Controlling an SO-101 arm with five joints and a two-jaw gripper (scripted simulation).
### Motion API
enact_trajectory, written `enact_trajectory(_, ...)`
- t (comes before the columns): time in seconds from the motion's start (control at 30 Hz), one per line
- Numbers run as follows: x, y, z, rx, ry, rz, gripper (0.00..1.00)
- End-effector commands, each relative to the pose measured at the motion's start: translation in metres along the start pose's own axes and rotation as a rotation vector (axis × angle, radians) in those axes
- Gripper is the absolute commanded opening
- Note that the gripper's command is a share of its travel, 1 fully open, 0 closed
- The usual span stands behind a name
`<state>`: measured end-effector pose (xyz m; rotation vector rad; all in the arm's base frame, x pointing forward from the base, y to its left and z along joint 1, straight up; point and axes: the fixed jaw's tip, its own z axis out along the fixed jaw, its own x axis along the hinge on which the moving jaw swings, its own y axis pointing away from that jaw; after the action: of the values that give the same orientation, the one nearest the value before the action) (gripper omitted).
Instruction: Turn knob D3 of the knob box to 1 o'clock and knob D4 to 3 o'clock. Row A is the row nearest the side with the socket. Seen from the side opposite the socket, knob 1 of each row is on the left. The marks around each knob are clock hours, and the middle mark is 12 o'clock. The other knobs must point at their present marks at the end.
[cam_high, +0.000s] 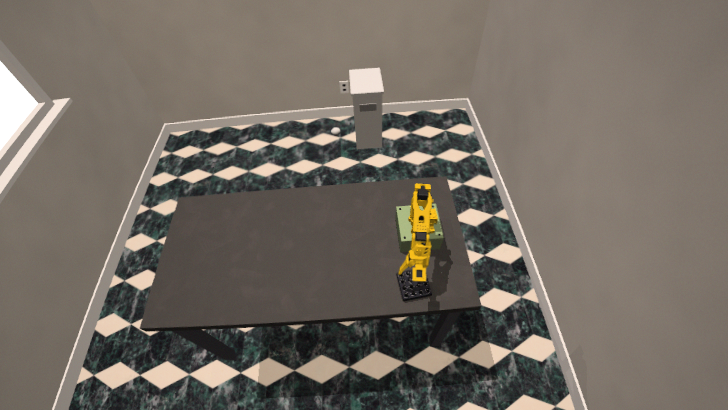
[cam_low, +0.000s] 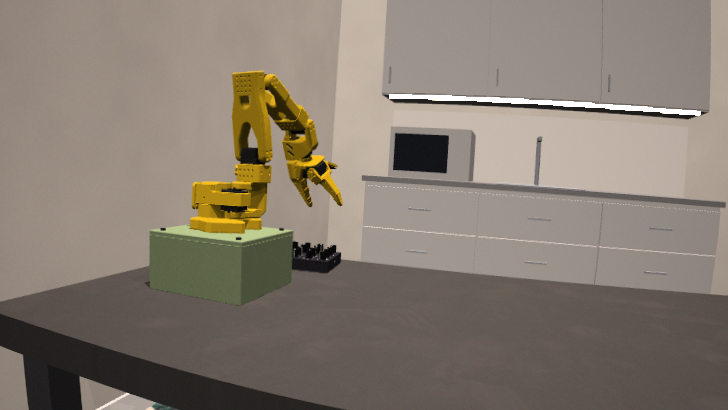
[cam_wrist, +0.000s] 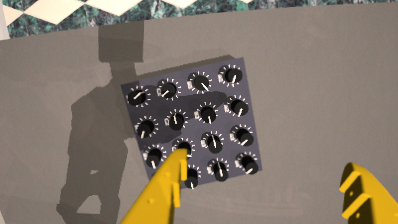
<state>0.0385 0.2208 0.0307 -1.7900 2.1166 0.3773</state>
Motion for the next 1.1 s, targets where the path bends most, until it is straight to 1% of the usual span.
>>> enact_trajectory(0.0, -0.002, 0.002, 0.001, -0.004, -0.002, 0.004, 0.4)
enact_trajectory(0.4, 0.0, 0.0, -0.001, -0.001, -0.003, 0.0, 0.4)
enact_trajectory(0.53, 0.003, 0.0, 0.001, -0.002, 0.021, 0.0, 0.4)
enact_trajectory(0.67, 0.014, 0.001, 0.006, -0.004, 0.088, 0.0, 0.4)
enact_trajectory(0.83, 0.035, 0.002, 0.014, -0.009, 0.214, 0.0, 0.4)
enact_trajectory(0.9, 0.035, 0.002, 0.014, -0.009, 0.214, 0.0, 0.4)
enact_trajectory(1.07, 0.055, 0.002, 0.019, -0.014, 0.341, 0.0, 0.4)
